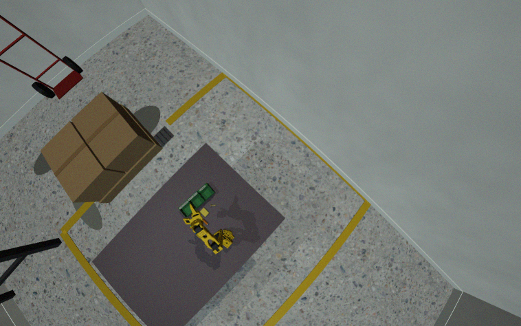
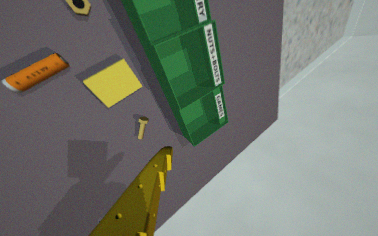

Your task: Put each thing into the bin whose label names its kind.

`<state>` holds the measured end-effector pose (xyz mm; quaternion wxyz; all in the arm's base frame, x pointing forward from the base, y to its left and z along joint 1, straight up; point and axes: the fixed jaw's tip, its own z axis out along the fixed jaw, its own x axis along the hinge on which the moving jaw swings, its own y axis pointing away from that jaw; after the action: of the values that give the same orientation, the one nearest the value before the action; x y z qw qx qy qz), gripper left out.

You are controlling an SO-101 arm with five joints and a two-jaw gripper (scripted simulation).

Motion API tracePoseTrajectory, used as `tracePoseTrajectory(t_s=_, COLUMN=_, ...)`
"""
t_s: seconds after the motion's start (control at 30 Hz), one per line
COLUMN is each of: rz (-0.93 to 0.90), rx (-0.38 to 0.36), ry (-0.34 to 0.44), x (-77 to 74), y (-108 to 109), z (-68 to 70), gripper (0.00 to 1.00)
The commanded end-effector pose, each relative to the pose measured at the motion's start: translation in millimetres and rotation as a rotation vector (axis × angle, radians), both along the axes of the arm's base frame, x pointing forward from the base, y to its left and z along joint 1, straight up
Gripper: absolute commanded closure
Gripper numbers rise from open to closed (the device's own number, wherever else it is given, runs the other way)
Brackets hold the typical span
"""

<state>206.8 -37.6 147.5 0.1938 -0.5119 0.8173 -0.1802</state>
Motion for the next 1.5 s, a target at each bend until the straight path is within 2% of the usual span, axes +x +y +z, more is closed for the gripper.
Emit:
tracePoseTrajectory(t_s=0.0, rz=-0.118, rx=0.083, ry=-0.016, x=-5.2, y=7.1, z=2.7, gripper=0.0)
tracePoseTrajectory(t_s=0.3, rz=-0.398, rx=0.255, ry=0.062, x=-17.6, y=18.8, z=-9.8, gripper=0.0)
tracePoseTrajectory(t_s=0.37, rz=-0.398, rx=0.255, ry=0.062, x=-17.6, y=18.8, z=-9.8, gripper=0.0)
tracePoseTrajectory(t_s=0.73, rz=-0.701, rx=0.389, ry=0.143, x=-30.8, y=28.9, z=-21.0, gripper=0.0)
tracePoseTrajectory(t_s=1.13, rz=-0.9, rx=0.452, ry=0.19, x=-39.5, y=34.3, z=-27.4, gripper=0.0)
tracePoseTrajectory(t_s=1.47, rz=-1.001, rx=0.477, ry=0.212, x=-44.0, y=36.7, z=-30.5, gripper=0.0)
